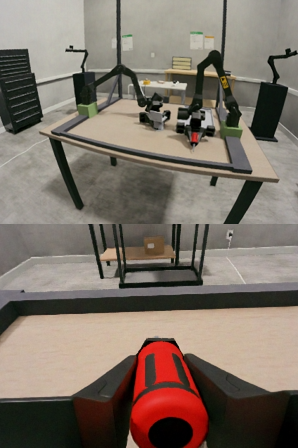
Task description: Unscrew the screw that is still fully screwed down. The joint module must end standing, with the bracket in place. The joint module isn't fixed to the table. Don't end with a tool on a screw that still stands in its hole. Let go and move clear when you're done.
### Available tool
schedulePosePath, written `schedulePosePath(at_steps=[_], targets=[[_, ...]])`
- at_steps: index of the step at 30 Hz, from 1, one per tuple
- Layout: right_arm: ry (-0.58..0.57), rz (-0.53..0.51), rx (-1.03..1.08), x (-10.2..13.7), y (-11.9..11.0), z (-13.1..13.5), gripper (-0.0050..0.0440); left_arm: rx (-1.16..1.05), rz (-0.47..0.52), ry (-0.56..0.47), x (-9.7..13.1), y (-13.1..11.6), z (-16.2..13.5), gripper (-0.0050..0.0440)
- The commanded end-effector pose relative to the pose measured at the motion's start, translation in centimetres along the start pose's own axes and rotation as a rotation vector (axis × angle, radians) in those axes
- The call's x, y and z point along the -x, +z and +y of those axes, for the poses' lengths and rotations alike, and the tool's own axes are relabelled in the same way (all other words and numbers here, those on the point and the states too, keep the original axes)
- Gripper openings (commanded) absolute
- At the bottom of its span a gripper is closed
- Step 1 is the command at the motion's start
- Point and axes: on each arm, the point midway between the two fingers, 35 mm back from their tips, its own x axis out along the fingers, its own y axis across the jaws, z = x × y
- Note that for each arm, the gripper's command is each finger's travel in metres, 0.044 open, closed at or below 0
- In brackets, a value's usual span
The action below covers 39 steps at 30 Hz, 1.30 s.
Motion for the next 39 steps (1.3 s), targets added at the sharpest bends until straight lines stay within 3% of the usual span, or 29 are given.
schedulePosePath(at_steps=[1,39], targets=[[0.003,-0.011,-0.036,-0.1,1.5,0.6,0.0245,0.021,-0.001,-0.008,0.1,0.2,-0.4,0.0130],[0.003,-0.011,-0.036,-0.1,1.5,0.6,0.0245,0.023,0.000,-0.008,-0.3,-0.7,-0.4,0.0130]])
